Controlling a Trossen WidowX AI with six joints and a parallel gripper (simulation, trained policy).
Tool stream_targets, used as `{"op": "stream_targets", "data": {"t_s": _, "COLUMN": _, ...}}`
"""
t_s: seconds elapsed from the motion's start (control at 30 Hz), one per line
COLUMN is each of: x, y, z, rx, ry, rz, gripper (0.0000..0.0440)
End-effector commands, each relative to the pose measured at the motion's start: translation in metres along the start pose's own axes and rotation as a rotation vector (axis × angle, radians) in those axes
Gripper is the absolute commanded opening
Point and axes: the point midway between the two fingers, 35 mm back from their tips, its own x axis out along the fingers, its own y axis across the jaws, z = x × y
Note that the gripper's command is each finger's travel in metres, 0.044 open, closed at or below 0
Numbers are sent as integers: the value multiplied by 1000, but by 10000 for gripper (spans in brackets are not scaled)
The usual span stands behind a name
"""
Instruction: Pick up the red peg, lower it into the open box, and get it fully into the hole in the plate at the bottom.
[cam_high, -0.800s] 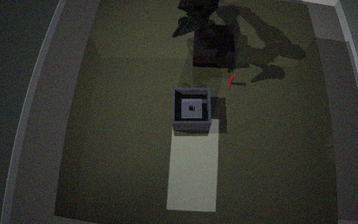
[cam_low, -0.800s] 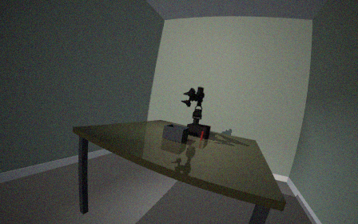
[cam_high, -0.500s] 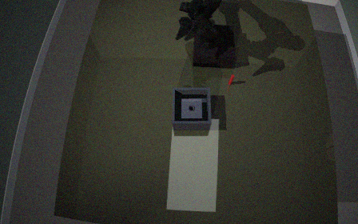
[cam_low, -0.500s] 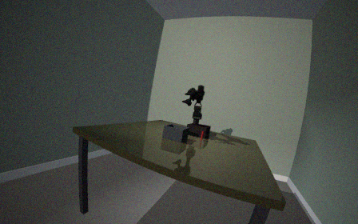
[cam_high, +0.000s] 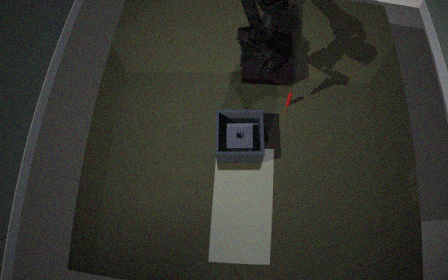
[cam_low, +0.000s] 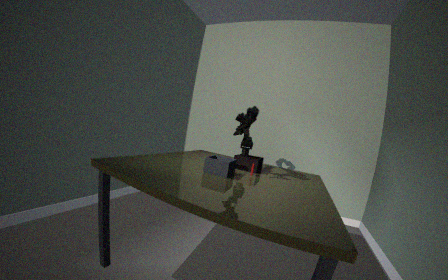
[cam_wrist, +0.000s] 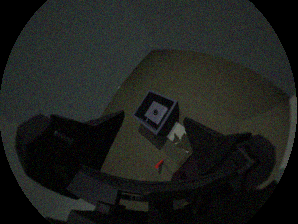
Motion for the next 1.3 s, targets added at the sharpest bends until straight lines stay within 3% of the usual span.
{"op": "stream_targets", "data": {"t_s": 0.0, "x": 8, "y": 3, "z": -20, "rx": -36, "ry": 86, "rz": -74, "gripper": 439}}
{"op": "stream_targets", "data": {"t_s": 0.73, "x": 48, "y": -13, "z": -129, "rx": -122, "ry": 407, "rz": -558, "gripper": 420}}
{"op": "stream_targets", "data": {"t_s": 1.27, "x": 78, "y": -26, "z": -187, "rx": -82, "ry": 506, "rz": -657, "gripper": 417}}
